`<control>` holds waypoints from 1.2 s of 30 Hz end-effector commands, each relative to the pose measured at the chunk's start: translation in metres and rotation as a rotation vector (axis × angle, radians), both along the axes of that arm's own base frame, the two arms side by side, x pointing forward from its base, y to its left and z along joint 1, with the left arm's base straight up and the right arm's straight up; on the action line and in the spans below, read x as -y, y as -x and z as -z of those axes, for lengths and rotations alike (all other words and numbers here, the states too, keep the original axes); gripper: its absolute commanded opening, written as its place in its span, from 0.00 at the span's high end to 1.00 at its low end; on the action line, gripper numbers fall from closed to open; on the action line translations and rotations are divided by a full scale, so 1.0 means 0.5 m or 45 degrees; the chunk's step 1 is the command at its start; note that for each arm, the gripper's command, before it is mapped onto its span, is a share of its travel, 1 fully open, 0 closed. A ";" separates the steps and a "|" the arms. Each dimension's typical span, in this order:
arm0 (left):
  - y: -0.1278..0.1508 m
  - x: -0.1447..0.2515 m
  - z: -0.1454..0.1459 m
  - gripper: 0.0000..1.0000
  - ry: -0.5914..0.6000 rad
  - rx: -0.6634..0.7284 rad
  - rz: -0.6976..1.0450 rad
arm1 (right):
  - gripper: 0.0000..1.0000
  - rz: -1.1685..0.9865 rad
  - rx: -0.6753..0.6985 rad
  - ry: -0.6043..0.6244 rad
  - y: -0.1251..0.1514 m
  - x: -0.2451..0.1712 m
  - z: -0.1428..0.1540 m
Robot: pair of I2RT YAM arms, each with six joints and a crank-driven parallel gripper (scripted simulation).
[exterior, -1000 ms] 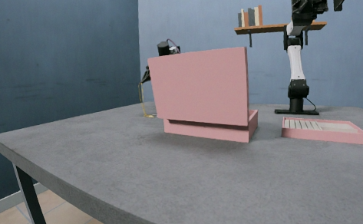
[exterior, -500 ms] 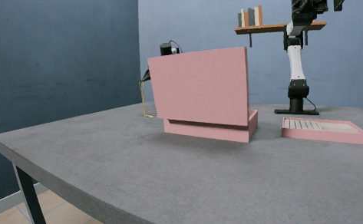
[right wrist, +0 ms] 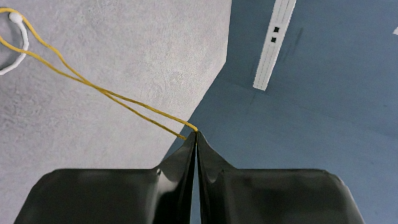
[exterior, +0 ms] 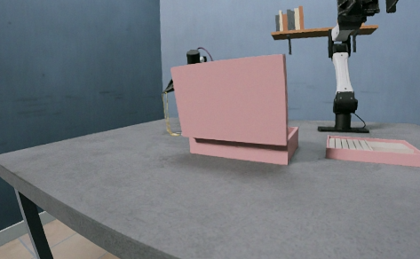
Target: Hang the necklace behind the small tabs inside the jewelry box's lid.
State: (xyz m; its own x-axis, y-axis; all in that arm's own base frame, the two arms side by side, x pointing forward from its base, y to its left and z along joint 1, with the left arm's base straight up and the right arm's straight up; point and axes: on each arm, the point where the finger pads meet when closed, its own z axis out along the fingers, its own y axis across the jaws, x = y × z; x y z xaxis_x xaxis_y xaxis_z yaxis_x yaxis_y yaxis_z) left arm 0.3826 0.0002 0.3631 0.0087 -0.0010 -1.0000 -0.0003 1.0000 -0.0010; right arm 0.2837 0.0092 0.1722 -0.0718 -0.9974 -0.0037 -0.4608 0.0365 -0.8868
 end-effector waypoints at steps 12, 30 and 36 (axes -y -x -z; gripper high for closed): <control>0.008 -0.005 -0.018 0.00 -0.006 0.029 -0.013 | 1.00 0.020 -0.029 0.008 0.003 0.007 0.014; 0.008 -0.005 -0.018 0.00 -0.006 0.029 -0.013 | 1.00 0.027 -0.028 0.009 0.002 0.008 -0.053; 0.008 -0.005 -0.018 0.00 -0.006 0.029 -0.013 | 1.00 0.028 -0.026 0.006 0.003 0.008 -0.097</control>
